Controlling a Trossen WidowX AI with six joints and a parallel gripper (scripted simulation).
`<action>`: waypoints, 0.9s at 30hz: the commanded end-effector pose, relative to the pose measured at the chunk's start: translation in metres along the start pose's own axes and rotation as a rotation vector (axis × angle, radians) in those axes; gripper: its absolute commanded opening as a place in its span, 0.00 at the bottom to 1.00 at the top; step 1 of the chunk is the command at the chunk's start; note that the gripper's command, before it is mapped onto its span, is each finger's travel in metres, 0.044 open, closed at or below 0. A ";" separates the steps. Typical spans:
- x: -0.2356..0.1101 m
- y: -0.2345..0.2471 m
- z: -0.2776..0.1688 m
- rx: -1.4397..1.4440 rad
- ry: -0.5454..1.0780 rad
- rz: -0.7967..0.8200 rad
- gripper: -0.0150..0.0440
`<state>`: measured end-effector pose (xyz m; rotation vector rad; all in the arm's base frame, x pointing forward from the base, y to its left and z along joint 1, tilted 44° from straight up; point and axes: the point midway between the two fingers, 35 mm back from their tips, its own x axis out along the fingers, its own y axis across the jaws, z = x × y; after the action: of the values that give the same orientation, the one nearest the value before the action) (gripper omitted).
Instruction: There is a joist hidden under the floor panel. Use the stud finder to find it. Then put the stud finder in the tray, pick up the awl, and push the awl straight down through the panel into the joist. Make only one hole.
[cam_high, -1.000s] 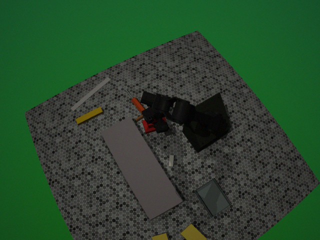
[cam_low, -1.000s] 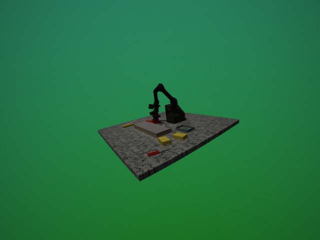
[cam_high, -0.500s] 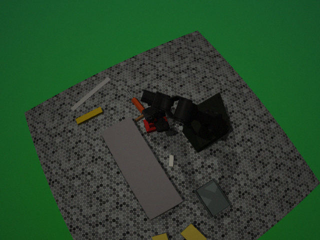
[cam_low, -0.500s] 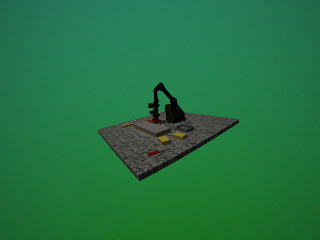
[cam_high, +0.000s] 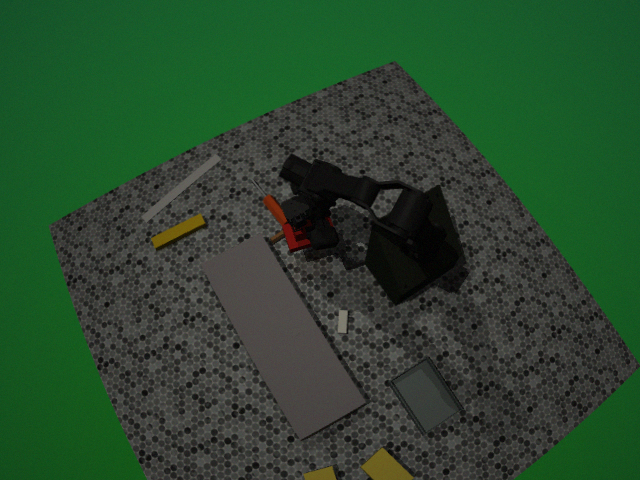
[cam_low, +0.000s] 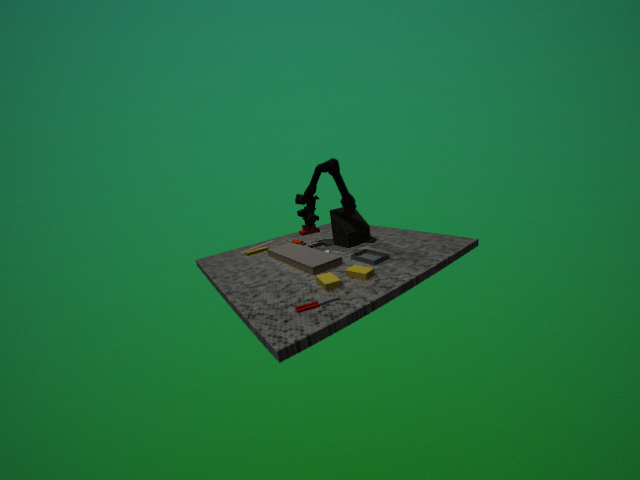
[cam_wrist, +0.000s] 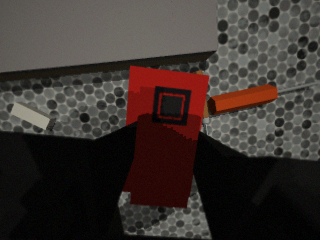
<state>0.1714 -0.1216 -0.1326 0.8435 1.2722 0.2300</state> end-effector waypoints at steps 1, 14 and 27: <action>-0.011 0.000 0.003 -0.009 -0.002 -0.005 0.25; -0.009 -0.008 0.049 -0.061 -0.007 0.002 0.25; 0.000 -0.008 0.106 -0.127 -0.010 0.018 0.25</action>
<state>0.2492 -0.1670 -0.1333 0.7559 1.2409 0.3073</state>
